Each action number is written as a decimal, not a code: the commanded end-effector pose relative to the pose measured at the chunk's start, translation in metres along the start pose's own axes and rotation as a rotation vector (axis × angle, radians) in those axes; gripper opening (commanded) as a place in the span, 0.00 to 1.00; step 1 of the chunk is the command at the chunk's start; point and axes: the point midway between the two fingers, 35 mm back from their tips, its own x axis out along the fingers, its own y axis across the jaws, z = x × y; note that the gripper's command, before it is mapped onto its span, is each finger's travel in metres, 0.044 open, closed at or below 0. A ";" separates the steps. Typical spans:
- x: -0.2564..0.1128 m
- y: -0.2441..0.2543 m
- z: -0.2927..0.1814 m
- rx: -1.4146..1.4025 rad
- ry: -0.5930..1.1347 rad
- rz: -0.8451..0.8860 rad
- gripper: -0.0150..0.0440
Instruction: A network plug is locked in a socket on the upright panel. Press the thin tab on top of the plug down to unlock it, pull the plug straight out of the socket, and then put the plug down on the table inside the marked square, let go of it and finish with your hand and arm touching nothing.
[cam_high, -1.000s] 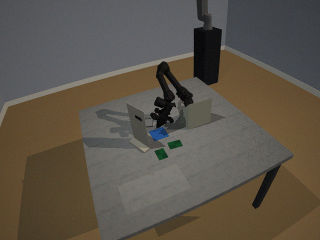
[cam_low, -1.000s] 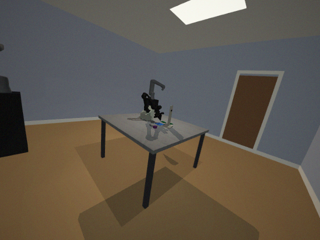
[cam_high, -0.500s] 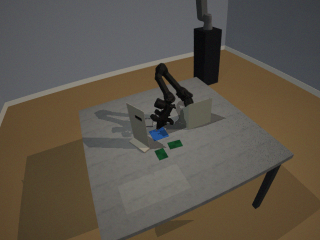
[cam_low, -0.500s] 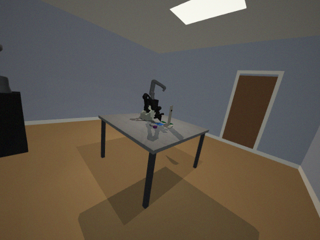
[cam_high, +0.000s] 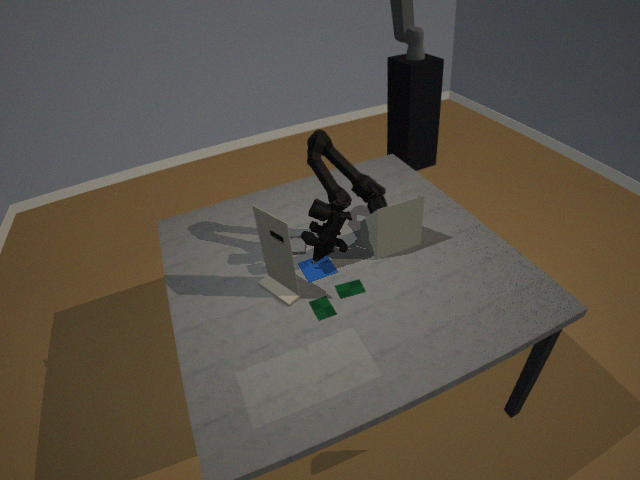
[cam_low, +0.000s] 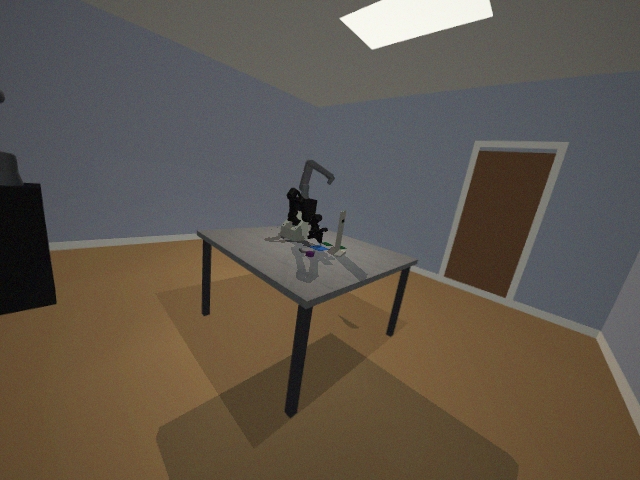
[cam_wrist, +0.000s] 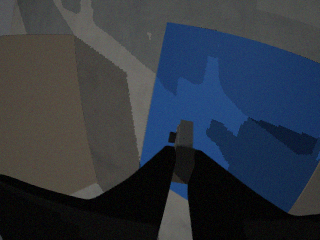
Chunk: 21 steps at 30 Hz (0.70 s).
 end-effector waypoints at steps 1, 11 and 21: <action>0.003 -0.003 0.000 -0.007 0.003 0.001 0.25; 0.009 -0.008 0.000 -0.008 0.001 0.002 0.25; 0.014 -0.013 0.001 -0.009 -0.001 0.003 0.25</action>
